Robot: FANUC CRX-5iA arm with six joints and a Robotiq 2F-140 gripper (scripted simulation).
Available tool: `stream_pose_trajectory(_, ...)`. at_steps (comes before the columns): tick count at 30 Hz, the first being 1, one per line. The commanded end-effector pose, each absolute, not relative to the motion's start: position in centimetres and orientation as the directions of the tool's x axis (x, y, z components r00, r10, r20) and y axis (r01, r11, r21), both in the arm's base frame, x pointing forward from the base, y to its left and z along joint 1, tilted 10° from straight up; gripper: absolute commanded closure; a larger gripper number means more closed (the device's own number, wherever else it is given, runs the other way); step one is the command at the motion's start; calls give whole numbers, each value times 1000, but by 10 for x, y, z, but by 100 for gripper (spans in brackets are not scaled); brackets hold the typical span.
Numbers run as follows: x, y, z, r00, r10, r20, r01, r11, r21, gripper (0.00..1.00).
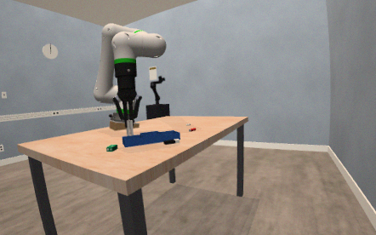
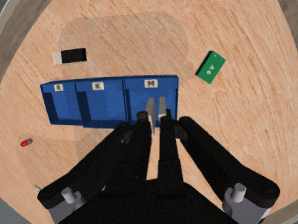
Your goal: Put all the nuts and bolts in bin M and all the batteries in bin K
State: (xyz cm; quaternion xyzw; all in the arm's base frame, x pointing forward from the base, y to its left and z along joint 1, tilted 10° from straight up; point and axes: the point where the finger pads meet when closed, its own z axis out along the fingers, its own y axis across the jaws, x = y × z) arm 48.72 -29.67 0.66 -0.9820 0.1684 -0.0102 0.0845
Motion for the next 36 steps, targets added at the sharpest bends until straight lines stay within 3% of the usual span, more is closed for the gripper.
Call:
stream_pose_trajectory(1, 487, -298, 16, 943, -332, -8, -329, -929, -169, 85)
stream_pose_trajectory(36, 522, -224, 37, 943, -332, -8, -329, -929, -169, 85)
